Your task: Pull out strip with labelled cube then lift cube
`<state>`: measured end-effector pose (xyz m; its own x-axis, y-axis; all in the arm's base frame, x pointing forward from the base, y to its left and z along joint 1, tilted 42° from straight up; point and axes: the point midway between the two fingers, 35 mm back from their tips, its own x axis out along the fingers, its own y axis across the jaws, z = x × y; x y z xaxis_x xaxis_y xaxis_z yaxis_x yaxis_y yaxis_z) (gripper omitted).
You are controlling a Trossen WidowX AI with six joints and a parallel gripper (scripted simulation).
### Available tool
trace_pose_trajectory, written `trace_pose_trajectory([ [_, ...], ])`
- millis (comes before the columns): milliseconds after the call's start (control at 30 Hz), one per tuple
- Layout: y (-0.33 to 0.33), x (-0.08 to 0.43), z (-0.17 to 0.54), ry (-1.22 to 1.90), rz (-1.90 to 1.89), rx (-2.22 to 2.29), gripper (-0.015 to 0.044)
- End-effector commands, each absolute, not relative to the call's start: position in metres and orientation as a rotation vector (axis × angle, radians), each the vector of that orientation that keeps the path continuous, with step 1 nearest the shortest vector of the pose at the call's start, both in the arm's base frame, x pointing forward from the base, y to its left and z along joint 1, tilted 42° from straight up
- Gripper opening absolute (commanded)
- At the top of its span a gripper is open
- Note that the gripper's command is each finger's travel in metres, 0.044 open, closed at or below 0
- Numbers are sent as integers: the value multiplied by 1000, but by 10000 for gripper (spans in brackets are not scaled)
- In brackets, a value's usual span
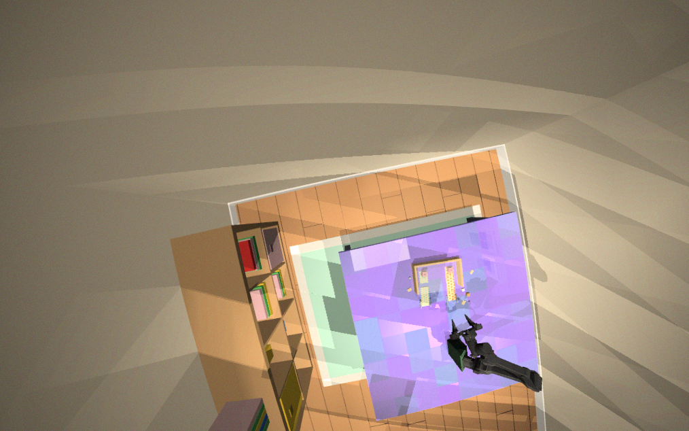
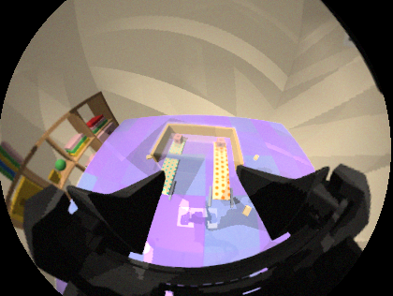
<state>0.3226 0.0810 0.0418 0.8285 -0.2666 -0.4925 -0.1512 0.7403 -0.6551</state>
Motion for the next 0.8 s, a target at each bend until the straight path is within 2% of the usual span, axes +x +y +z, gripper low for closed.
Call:
trace_pose_trajectory([
  [0, 85, 314, 35, 605, -93, -738, 400],
  [133, 85, 314, 35, 605, -93, -738, 400],
  [633, 6, 383, 6, 1154, -398, -633, 6],
  [767, -22, 388, 5, 1313, -498, -586, 0],
])
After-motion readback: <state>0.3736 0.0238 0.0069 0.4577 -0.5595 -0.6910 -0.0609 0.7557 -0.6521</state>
